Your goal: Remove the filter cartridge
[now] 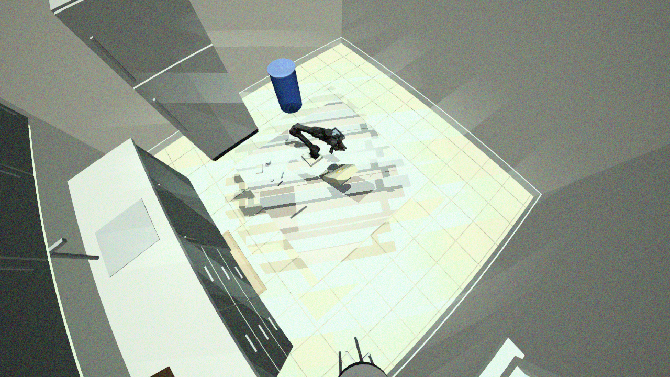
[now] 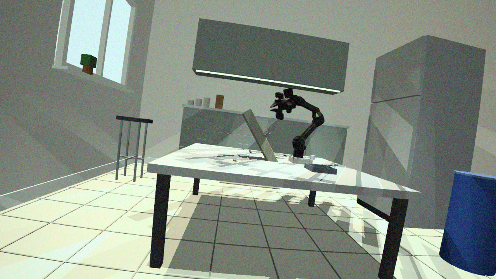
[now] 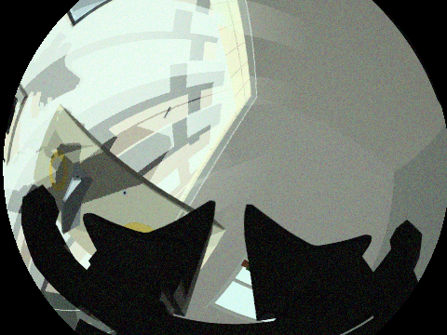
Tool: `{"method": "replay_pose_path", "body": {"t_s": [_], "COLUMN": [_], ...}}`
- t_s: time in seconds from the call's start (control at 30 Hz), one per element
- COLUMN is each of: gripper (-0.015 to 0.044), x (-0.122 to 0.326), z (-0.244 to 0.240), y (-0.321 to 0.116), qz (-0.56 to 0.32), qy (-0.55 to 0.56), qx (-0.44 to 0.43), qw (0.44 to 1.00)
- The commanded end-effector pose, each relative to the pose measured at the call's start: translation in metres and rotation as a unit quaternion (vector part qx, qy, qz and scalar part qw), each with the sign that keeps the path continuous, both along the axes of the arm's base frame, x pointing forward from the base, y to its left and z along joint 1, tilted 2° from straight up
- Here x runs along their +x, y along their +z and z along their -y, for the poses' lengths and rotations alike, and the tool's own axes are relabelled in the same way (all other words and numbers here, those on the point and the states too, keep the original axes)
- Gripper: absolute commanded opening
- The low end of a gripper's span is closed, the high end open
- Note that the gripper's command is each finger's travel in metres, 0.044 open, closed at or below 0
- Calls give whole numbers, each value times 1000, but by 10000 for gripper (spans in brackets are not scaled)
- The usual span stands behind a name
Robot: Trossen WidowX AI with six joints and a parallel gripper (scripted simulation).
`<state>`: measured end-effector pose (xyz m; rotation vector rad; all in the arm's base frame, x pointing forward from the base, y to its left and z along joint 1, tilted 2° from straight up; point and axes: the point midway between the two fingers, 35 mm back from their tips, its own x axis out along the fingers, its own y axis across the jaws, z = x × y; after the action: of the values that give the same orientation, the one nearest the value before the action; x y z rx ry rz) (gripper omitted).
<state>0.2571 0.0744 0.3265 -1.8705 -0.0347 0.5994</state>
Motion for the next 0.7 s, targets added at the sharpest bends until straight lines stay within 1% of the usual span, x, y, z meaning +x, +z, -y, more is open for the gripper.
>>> {"method": "replay_pose_path", "body": {"t_s": [0.0,0.07,0.13,0.47,0.67], "gripper": [100,100,100,100,100], "x": [9,7,4,4,11], "z": [55,86,106,109,110], "y": [-27,-40,-48,-49,-53], "qz": [-45,-71,-89,-91,-91], "qy": [-114,-175,-214,-219,-219], "qx": [-43,-64,-78,-79,-79], "qw": [992,980,970,968,968]}}
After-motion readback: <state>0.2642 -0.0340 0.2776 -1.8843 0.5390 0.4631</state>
